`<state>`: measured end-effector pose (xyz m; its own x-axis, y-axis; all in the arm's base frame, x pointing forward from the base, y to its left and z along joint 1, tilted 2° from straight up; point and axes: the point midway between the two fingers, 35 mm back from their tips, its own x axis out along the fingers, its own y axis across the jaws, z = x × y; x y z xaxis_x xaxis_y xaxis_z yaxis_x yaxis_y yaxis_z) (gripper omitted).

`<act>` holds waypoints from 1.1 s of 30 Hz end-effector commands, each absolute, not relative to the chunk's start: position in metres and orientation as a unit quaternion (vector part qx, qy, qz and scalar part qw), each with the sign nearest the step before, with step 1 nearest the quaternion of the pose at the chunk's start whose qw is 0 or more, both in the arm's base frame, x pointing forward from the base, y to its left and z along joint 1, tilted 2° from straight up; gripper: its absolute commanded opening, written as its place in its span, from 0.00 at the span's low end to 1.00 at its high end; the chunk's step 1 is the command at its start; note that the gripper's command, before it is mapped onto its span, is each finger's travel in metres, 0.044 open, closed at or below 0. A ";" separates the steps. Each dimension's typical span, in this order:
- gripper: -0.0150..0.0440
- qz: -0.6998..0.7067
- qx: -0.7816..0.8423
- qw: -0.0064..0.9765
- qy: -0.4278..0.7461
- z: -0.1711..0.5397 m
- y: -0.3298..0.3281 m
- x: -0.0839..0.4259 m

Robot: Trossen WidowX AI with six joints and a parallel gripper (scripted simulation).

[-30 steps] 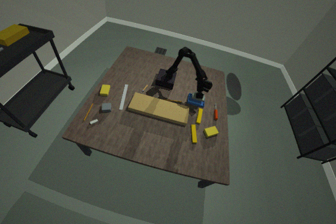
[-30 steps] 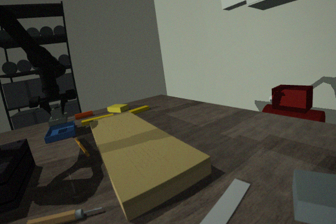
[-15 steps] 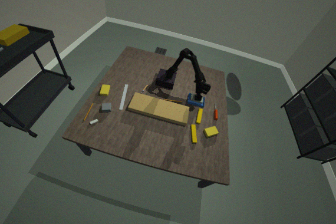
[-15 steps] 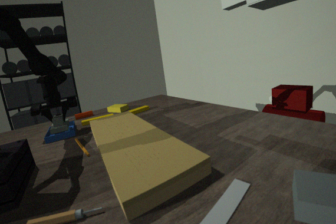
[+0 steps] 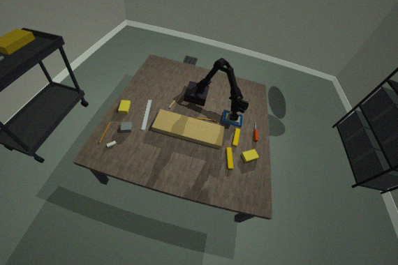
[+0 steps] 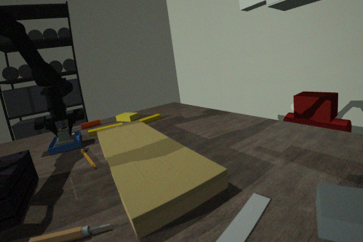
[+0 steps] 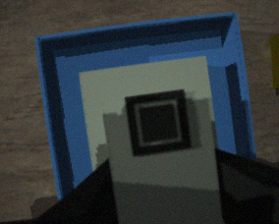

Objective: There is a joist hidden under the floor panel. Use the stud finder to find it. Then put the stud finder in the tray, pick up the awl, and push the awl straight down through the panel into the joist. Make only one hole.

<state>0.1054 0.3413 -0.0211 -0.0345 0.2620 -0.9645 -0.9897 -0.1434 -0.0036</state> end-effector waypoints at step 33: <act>1.00 0.475 -0.397 0.614 0.490 0.047 0.254 0.223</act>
